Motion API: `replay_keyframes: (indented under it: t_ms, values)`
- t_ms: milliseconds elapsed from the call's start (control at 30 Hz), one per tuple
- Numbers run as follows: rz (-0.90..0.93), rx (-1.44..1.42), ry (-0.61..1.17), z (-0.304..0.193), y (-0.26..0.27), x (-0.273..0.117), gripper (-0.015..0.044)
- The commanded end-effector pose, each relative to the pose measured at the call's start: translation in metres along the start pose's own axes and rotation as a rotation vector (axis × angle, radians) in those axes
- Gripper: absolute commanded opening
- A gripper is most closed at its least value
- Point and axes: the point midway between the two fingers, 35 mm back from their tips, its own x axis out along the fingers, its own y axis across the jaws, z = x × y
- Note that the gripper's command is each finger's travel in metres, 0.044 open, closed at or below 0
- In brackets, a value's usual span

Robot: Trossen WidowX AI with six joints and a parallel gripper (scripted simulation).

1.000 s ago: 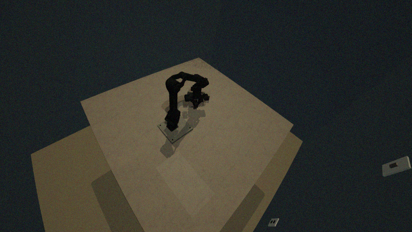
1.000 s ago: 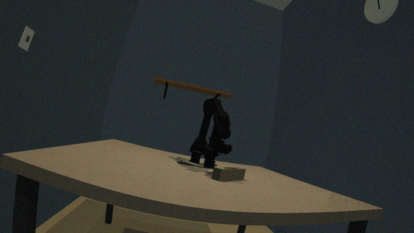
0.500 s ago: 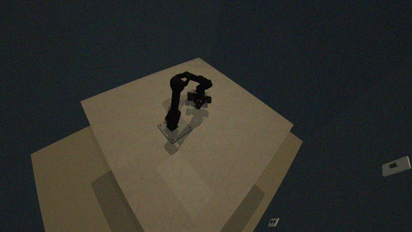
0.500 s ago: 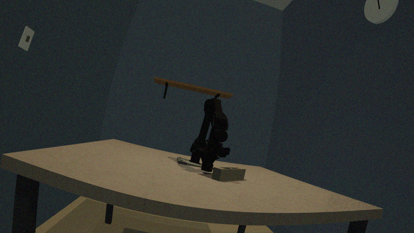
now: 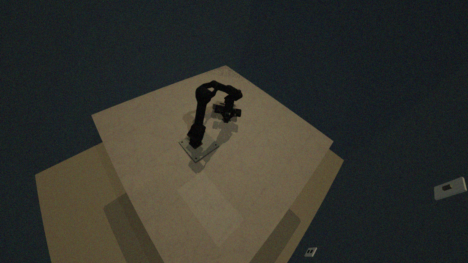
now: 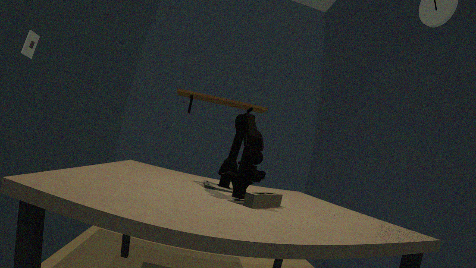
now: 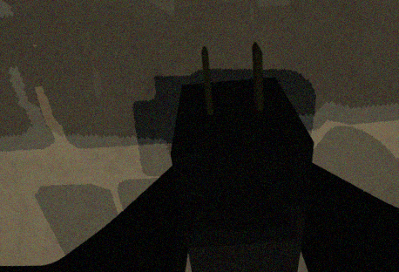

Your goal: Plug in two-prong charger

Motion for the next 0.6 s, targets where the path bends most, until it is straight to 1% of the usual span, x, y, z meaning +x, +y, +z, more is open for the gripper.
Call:
replay_keyframes:
  t_ms: [0, 567]
  values:
    - [0.0, 0.009, -0.01, 0.007, -0.002, -0.003, 0.0]
    - [0.001, 0.03, -0.011, 0.026, -0.005, -0.004, 0.0]
